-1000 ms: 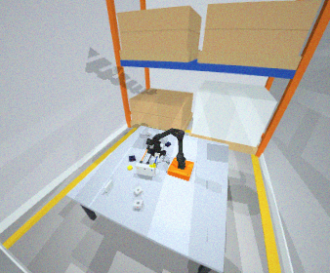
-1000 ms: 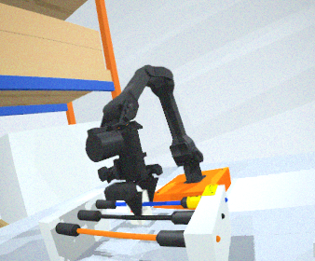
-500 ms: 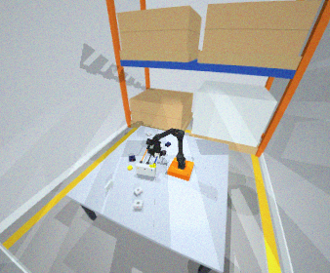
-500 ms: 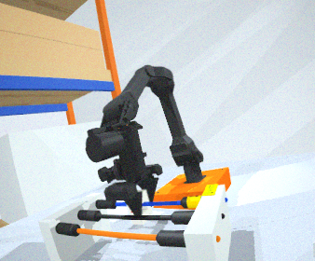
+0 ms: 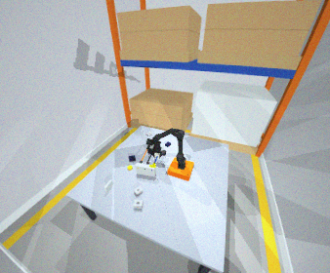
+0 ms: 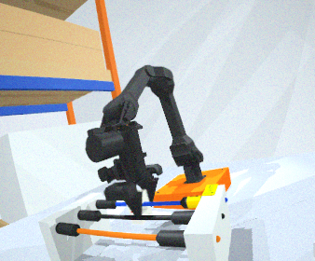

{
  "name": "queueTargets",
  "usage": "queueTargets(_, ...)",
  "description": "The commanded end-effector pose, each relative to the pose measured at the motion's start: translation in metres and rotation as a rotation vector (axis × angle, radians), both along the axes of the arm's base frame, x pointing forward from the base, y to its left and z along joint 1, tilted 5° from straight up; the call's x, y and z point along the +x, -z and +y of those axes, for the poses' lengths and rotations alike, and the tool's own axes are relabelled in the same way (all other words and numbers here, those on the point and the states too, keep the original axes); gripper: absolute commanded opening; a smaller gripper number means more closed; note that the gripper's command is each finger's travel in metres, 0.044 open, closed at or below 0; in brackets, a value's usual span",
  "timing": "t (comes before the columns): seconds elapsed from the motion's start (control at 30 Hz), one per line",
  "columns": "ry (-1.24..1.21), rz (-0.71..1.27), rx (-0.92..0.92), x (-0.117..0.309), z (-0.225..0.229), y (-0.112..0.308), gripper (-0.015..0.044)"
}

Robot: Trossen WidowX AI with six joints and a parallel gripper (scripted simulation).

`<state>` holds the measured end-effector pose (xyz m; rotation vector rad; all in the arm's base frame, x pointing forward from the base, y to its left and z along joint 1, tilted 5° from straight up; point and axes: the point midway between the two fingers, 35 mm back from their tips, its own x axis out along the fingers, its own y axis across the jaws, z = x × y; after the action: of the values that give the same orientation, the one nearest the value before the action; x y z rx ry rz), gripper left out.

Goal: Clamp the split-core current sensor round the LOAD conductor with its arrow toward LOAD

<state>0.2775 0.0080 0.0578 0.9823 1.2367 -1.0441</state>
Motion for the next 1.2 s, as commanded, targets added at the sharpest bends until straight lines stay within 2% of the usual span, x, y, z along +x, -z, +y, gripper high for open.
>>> queueTargets(0.0,0.0,0.002,0.0,-0.0003,0.0,0.0001,0.0277)
queueTargets(0.07,0.0,0.002,0.0,-0.0003,0.0,0.0001,0.0277)
queueTargets(0.83,0.0,0.0,0.0,0.0,0.0,0.0,0.0124)
queueTargets(1.0,-0.001,-0.006,0.001,-0.0002,0.0002,-0.0031,0.0)
queueTargets(1.17,0.0,-0.002,0.0,-0.0003,0.0001,-0.0012,0.0)
